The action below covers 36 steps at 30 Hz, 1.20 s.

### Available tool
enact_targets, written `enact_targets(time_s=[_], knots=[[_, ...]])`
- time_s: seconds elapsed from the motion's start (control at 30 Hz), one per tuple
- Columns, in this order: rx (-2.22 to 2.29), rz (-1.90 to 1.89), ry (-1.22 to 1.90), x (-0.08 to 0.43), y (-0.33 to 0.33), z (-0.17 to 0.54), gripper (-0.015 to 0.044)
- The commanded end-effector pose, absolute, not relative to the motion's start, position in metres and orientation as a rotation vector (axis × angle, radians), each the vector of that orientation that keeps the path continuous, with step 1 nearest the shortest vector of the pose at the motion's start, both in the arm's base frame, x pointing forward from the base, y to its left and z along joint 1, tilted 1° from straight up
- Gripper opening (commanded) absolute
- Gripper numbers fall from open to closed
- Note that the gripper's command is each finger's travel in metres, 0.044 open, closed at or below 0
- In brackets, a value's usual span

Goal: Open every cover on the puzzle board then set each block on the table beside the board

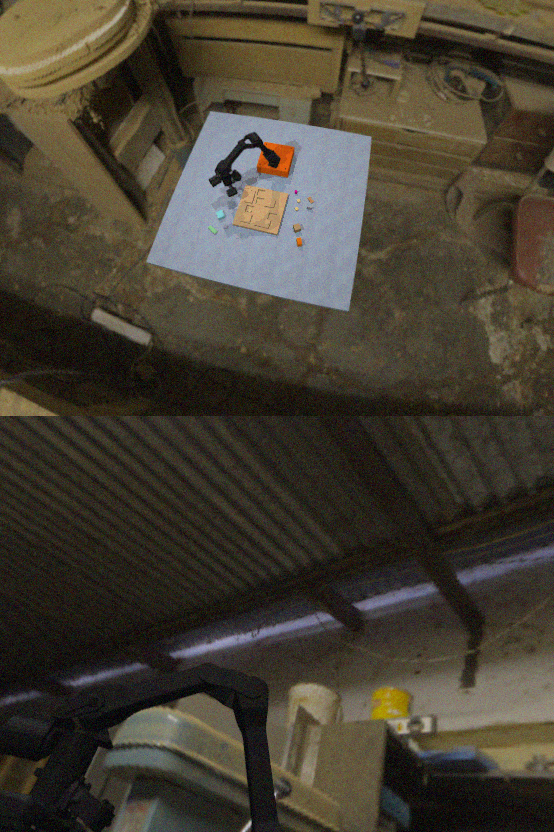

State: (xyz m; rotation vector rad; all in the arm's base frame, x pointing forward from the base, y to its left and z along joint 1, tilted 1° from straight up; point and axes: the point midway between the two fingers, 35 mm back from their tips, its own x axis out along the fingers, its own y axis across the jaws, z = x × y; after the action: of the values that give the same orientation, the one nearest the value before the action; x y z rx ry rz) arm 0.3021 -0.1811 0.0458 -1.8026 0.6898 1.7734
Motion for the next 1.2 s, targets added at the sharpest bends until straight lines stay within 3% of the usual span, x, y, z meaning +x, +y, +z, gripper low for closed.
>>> enact_targets(time_s=[0.0,0.4,1.17], knots=[[-1.675,1.638,0.834,0.312,-0.169,0.049,0.0309],[-0.944,0.909,1.341,0.343,-0.111,0.049,0.0000],[0.246,-0.228,1.534,0.368,-0.017,0.050,0.0000]])
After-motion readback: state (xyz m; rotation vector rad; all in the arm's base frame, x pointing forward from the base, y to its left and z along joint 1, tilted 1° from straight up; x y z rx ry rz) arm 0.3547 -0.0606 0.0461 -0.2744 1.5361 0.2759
